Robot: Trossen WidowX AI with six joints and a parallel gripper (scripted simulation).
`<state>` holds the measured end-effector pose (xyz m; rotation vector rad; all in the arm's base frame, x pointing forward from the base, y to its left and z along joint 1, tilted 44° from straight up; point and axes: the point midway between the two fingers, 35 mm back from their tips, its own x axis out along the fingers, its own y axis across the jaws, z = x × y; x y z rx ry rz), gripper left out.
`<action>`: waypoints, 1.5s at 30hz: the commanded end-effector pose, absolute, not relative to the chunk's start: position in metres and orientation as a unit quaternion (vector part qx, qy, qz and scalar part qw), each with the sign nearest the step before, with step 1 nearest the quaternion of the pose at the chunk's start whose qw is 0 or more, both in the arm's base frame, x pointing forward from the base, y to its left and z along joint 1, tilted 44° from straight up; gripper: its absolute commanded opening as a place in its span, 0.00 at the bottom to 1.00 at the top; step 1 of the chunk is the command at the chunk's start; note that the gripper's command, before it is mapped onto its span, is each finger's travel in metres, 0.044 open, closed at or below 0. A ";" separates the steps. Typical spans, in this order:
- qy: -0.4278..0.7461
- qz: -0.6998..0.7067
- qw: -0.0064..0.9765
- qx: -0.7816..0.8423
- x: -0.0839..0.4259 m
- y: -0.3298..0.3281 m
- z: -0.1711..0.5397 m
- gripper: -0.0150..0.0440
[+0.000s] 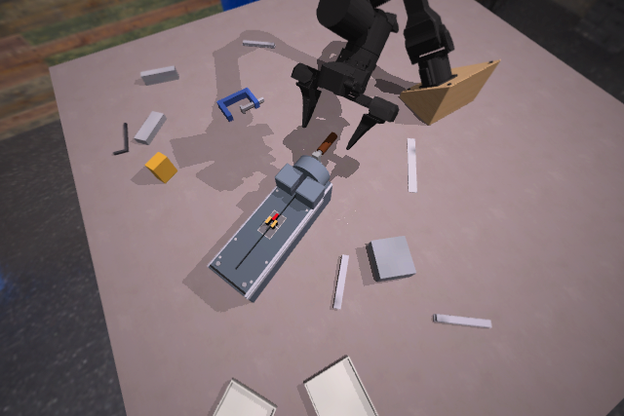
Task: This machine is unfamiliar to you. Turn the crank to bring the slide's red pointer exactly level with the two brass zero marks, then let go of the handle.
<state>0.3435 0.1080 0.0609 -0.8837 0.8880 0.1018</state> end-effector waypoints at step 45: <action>0.439 -0.083 0.810 -0.380 0.450 0.129 0.018 1.00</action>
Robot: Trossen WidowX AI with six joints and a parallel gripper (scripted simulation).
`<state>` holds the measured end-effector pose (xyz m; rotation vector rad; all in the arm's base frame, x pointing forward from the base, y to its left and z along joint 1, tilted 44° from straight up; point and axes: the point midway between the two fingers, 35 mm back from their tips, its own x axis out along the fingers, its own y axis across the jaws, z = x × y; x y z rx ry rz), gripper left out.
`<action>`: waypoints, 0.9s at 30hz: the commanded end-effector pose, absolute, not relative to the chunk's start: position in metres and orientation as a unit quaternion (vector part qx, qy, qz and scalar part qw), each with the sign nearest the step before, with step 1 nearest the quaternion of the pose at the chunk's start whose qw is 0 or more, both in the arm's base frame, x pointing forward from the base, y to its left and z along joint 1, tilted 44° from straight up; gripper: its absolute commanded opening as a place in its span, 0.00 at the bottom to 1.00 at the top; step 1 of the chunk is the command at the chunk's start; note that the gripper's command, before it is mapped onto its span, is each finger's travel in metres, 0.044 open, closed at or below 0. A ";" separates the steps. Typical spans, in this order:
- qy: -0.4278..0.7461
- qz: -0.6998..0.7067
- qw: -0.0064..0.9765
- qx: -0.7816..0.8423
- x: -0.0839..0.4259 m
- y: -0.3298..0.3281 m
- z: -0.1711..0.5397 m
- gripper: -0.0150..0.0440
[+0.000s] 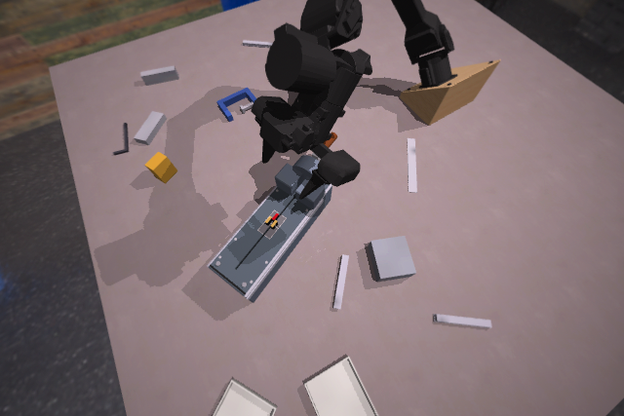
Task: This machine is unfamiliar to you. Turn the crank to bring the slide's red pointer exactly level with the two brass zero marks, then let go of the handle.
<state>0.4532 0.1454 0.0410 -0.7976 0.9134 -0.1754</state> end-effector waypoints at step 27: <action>0.438 -0.083 0.811 -0.379 0.452 0.146 0.036 1.00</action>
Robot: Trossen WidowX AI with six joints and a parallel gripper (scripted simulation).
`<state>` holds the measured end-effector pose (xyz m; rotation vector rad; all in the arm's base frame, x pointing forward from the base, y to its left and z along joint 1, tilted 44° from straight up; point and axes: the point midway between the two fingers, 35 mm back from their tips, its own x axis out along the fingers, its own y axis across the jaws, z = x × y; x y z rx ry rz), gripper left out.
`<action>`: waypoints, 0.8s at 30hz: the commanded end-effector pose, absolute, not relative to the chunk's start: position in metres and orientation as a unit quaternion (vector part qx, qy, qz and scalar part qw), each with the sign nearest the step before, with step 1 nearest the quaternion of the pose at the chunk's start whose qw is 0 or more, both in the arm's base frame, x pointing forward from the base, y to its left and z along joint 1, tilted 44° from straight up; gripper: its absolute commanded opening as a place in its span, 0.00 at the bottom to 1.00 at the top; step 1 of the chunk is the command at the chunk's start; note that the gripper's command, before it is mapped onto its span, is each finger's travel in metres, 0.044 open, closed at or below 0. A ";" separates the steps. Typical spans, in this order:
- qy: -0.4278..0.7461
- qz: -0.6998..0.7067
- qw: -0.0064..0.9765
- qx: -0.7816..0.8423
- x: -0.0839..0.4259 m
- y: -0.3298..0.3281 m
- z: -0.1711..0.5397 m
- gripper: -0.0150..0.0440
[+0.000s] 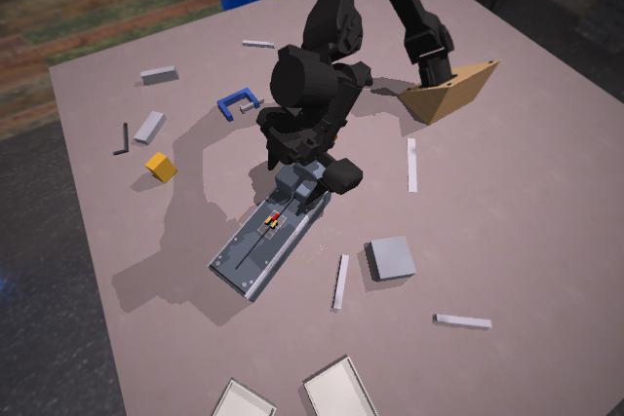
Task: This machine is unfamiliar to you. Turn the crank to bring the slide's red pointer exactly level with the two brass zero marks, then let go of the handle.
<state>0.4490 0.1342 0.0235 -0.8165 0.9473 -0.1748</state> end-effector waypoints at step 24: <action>0.420 -0.011 0.816 -0.397 0.383 0.143 0.084 1.00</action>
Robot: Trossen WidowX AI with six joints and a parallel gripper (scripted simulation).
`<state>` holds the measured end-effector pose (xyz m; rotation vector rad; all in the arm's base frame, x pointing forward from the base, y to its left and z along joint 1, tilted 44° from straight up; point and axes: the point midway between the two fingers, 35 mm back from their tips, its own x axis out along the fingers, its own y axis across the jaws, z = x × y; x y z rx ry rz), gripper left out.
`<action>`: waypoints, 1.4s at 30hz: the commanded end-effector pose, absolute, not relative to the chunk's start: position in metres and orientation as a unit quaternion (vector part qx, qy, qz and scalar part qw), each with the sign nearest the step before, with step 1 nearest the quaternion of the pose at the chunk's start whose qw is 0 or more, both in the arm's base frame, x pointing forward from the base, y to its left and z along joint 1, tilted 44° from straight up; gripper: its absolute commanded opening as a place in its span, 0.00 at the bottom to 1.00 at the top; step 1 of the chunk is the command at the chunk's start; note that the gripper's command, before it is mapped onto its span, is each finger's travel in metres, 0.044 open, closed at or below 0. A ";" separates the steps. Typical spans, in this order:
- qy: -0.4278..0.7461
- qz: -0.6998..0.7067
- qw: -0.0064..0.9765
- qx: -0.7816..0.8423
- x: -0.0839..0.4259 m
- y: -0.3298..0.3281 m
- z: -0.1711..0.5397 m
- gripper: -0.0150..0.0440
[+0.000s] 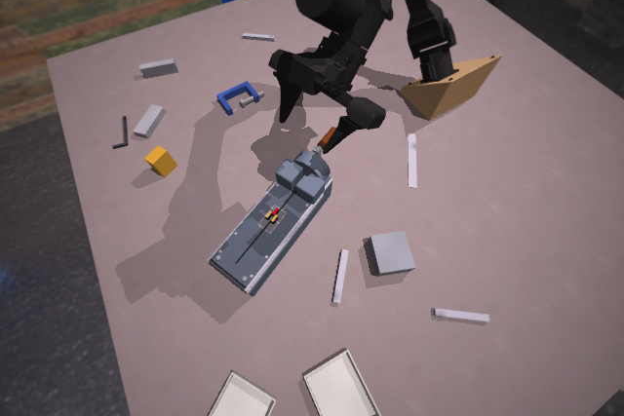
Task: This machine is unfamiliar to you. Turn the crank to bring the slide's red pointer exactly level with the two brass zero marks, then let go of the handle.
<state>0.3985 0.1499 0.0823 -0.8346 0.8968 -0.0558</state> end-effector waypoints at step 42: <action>0.406 0.028 0.817 -0.408 0.345 0.086 0.044 1.00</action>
